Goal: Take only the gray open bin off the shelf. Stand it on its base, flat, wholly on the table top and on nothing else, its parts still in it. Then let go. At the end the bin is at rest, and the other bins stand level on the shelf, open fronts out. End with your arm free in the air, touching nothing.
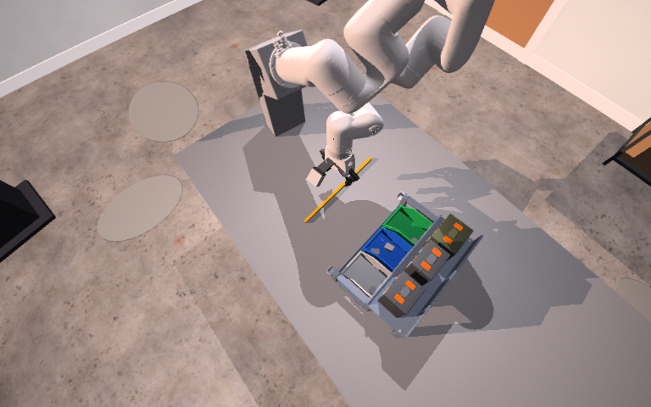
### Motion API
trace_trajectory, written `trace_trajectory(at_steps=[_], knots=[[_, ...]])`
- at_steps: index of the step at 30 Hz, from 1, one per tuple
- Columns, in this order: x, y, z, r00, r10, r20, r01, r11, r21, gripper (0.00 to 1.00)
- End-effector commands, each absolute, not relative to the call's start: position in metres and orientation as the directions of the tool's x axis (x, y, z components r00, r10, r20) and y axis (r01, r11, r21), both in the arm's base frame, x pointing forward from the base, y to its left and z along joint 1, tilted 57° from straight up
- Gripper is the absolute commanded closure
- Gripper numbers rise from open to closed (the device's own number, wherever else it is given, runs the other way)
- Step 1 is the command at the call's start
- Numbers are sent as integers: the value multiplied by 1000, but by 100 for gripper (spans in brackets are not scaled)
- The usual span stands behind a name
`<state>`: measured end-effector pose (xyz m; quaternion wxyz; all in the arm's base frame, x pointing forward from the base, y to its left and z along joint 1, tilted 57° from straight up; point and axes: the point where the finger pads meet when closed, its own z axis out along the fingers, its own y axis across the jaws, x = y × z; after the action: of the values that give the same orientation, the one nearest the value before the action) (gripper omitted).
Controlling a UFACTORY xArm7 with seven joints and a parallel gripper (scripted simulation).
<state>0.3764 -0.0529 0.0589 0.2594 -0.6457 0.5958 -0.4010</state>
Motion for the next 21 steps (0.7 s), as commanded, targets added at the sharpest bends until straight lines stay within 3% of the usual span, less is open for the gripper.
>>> trace_trajectory(at_steps=[1, 4, 5, 9, 21], knots=[[335, -41, 90, -32, -977, 210, -561, -157, -813, 0], [335, -41, 90, -32, -977, 210, -561, -157, -813, 0], [368, -51, 65, -32, -977, 209, -562, -156, -813, 0], [335, -41, 90, -32, -977, 210, -561, -157, -813, 0], [335, -41, 90, -32, -977, 210, -561, -157, -813, 0]])
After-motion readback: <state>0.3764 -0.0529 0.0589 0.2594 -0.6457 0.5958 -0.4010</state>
